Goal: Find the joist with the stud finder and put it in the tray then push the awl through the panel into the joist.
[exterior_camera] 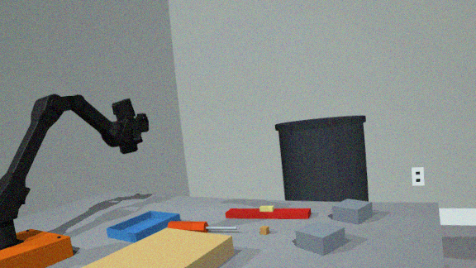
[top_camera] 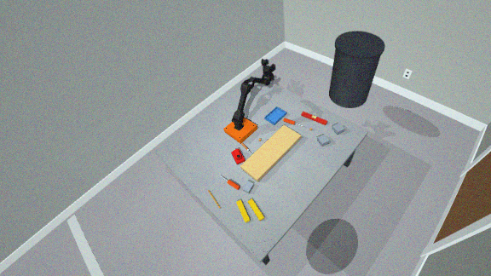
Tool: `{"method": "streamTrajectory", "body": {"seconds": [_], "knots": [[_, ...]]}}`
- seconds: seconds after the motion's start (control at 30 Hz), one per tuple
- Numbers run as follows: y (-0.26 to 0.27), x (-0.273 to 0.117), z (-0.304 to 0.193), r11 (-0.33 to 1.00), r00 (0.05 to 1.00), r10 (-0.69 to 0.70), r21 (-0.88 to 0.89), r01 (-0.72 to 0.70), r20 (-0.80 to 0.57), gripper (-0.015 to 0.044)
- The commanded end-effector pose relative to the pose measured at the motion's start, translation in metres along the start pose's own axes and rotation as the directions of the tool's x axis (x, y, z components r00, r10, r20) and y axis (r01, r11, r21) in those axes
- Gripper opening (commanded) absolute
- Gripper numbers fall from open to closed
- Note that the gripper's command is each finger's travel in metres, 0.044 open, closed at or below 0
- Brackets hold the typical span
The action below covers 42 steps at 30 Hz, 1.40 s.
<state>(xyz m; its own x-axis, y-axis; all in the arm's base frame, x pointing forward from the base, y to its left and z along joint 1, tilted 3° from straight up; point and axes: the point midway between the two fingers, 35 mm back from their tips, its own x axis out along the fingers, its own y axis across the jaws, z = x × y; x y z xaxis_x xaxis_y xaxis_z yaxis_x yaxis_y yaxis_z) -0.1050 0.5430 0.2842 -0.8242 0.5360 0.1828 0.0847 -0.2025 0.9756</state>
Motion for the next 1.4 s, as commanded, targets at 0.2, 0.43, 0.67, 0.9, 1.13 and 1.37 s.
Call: {"method": "streamTrajectory", "body": {"seconds": [0.2, 0.43, 0.67, 0.9, 1.13, 1.37], "knots": [[-0.007, -0.146, 0.099, 0.976, 0.904, -0.134, -0.101, 0.191, 0.406, 0.0440], [-0.007, -0.267, 0.137, 0.924, 0.727, -0.225, -0.095, 0.371, 0.648, 0.0440], [-0.005, -0.383, 0.141, 0.838, 0.494, -0.309, -0.013, 0.546, 0.813, 0.0440], [-0.002, -0.506, 0.114, 0.725, 0.216, -0.393, 0.157, 0.671, 0.894, 0.0440], [-0.001, -0.618, 0.055, 0.588, -0.069, -0.473, 0.373, 0.718, 0.878, 0.0440], [-0.001, -0.708, -0.033, 0.432, -0.323, -0.550, 0.594, 0.678, 0.770, 0.0440]]}}
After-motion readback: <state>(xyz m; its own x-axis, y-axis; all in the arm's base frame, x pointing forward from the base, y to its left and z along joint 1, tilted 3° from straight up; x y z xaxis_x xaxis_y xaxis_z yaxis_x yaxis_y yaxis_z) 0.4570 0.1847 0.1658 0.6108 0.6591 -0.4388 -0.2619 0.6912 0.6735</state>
